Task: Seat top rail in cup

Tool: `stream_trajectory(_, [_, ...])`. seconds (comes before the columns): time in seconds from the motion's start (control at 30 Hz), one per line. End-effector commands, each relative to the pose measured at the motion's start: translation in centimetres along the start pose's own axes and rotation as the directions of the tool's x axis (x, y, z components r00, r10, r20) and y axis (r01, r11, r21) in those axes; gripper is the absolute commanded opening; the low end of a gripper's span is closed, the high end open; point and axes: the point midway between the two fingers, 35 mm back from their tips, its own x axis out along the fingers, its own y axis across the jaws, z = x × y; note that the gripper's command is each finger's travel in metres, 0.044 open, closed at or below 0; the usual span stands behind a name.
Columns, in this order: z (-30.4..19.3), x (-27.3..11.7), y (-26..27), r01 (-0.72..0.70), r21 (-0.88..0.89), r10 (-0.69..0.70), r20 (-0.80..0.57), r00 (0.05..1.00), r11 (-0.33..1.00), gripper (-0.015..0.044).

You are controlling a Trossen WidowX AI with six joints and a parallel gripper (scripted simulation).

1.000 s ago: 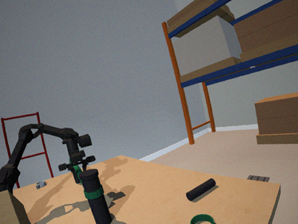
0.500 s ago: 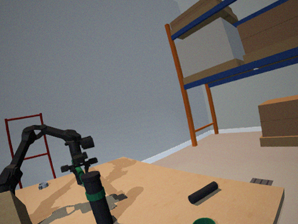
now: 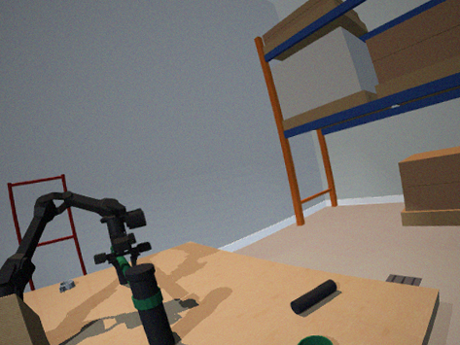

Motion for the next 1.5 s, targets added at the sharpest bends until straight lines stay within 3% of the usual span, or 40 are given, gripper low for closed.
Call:
stream_trajectory(0.0, [0.6, -0.7, 0.4, -0.013, 0.006, 0.013, 0.007, 1.000, 1.000, 0.0000])
stream_trajectory(1.47, [2.4, 0.4, 0.1, 0.000, -0.003, 0.000, 0.000, 1.000, 1.000, 0.0000])
